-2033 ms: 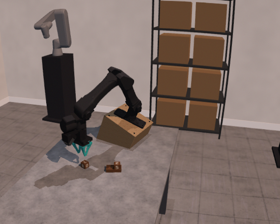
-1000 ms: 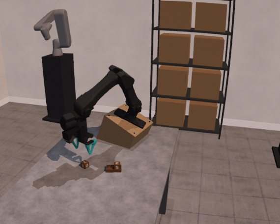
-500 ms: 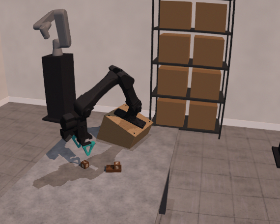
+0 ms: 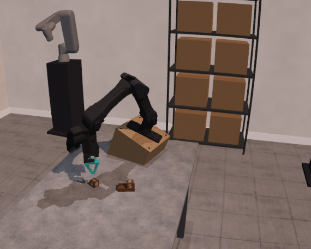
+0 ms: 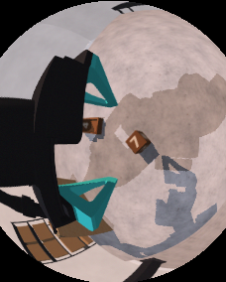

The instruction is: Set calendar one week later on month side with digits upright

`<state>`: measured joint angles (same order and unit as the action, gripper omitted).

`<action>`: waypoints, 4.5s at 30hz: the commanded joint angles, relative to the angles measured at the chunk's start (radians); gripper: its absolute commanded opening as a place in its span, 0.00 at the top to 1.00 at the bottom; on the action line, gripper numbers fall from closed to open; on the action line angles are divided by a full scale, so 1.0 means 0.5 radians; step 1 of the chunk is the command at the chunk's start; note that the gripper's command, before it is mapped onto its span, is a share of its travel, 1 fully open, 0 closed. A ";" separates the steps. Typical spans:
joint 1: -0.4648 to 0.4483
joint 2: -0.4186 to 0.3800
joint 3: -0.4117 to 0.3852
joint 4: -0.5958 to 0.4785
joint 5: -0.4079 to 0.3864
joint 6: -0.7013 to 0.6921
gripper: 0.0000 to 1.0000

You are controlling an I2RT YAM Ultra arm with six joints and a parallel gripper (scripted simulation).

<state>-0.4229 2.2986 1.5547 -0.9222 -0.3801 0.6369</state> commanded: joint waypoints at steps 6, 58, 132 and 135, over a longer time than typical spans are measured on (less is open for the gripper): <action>-0.015 -0.013 0.000 0.026 0.002 0.659 0.00; -0.013 -0.010 -0.015 0.045 0.002 1.608 0.53; 0.089 0.164 -0.148 0.393 -0.006 1.718 0.53; 0.089 0.164 -0.148 0.393 -0.006 1.718 0.53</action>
<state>-0.3752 2.3878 1.4780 -0.7288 -0.3836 1.4952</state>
